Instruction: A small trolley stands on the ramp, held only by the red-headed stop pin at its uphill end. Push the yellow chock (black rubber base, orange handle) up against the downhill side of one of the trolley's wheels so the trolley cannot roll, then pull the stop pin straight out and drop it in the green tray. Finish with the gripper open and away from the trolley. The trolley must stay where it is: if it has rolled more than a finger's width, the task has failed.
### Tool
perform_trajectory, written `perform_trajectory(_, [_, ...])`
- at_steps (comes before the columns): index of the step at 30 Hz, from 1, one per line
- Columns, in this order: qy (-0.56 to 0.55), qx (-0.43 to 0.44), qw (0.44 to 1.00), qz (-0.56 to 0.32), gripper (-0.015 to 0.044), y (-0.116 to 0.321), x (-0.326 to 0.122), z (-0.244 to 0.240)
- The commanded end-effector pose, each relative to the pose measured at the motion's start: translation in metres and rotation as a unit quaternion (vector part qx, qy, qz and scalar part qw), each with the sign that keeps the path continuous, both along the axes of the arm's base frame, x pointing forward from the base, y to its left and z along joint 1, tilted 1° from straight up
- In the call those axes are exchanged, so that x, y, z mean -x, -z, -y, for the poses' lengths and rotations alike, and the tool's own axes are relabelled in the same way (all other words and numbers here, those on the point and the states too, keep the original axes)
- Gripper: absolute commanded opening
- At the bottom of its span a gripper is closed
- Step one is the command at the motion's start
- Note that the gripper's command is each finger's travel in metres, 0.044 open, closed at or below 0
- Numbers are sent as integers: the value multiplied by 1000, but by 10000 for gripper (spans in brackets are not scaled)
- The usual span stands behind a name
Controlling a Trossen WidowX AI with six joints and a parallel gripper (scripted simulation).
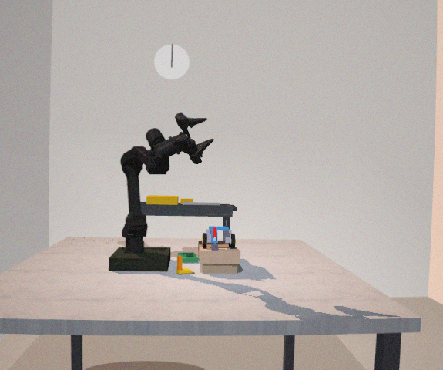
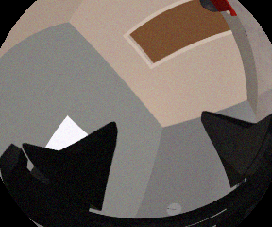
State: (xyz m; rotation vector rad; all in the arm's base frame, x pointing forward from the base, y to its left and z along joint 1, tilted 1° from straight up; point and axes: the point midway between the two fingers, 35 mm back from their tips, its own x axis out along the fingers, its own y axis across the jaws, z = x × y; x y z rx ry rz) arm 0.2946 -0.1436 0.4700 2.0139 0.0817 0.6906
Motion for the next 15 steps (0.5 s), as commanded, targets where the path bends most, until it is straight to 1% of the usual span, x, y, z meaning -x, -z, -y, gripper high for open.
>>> perform_trajectory(1, [2,2,1000,1,374,0,0,0])
perform_trajectory(8, [77,68,995,16,190,9,-15,14])
perform_trajectory(15, [158,151,976,17,190,22,-31,28])
